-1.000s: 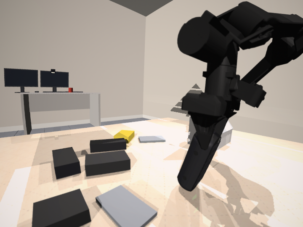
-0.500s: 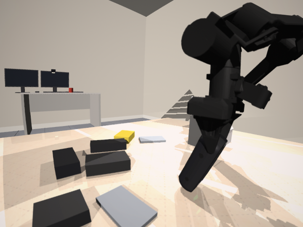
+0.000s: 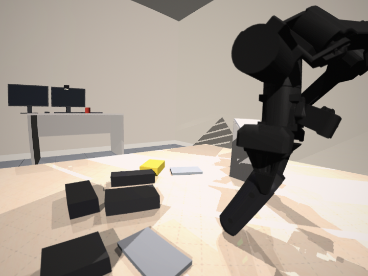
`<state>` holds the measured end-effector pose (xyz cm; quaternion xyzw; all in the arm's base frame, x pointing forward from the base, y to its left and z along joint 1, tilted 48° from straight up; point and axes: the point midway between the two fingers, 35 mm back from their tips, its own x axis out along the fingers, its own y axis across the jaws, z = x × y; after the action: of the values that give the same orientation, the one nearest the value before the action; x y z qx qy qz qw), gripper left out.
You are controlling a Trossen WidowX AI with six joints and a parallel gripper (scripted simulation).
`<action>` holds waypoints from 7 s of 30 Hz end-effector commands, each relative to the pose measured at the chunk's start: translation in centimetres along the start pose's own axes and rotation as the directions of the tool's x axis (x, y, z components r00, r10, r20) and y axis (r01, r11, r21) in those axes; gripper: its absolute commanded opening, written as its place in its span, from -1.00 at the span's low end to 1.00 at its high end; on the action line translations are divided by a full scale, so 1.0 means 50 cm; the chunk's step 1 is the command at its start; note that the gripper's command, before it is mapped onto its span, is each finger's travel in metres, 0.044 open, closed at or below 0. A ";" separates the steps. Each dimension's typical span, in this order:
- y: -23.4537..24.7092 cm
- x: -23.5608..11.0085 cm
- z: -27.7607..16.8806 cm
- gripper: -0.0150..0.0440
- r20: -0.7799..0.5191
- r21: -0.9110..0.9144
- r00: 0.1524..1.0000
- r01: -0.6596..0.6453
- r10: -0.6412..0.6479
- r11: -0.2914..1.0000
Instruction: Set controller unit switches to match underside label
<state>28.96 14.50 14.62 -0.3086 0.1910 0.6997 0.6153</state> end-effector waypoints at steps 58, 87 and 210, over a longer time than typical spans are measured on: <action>0.003 0.057 0.084 0.65 0.004 -0.001 1.000 -0.005 0.005 1.000; 0.003 0.092 0.115 0.65 0.006 -0.001 1.000 -0.004 0.004 1.000; 0.007 0.127 0.046 1.00 0.017 -0.011 1.000 -0.010 0.011 1.000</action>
<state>27.85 20.70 12.06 -0.3061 0.1845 0.7058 0.6117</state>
